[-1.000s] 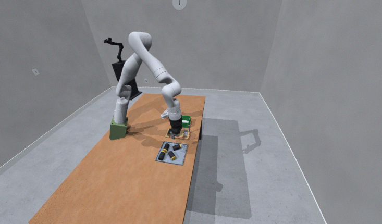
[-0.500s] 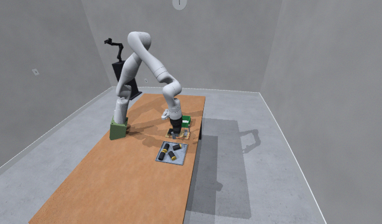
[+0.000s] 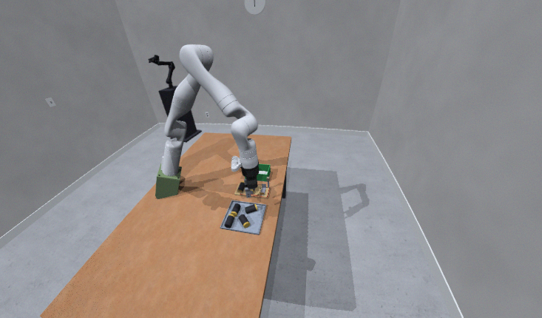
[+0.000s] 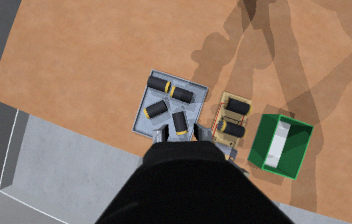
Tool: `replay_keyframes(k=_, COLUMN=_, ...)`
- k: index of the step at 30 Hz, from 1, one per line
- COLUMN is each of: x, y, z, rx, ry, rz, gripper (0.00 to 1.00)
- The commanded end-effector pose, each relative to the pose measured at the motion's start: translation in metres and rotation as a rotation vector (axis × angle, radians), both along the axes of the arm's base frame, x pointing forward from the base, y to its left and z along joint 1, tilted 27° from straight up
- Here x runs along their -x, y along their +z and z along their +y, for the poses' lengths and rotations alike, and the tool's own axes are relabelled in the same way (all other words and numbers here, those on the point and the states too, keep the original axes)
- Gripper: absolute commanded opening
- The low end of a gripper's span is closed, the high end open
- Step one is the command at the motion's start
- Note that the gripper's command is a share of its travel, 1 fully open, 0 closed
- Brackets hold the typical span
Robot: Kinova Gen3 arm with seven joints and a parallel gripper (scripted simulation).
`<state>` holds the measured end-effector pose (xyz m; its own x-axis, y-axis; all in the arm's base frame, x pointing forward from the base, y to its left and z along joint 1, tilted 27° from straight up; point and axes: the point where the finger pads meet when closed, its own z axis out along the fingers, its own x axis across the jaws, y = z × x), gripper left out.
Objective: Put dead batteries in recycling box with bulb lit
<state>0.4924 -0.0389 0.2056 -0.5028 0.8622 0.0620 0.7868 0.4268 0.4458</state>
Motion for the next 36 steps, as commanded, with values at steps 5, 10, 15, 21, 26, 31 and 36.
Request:
replay_keyframes(k=5, x=0.0003, y=0.0006, z=-0.0020, rx=0.047, ry=0.116, rz=-0.039, gripper=0.90)
replay_keyframes(k=10, x=0.0003, y=0.0006, z=-0.0020, rx=0.080, ry=0.197, rz=-0.063, gripper=0.90)
replay_keyframes(k=15, x=0.0003, y=0.0006, z=-0.0020, rx=0.112, ry=0.278, rz=-0.088, gripper=0.90)
replay_keyframes(k=21, x=0.0003, y=0.0006, z=-0.0020, rx=0.162, ry=0.401, rz=-0.126, gripper=0.90)
replay_keyframes(k=26, x=0.0003, y=0.0006, z=-0.0020, rx=0.203, ry=0.504, rz=-0.157, gripper=0.90)
replay_keyframes(k=31, x=0.0003, y=0.0006, z=-0.0020, rx=0.228, ry=0.566, rz=-0.176, gripper=0.90)
replay_keyframes(k=36, x=0.0003, y=0.0006, z=-0.0020, rx=0.270, ry=0.669, rz=-0.207, gripper=0.90)
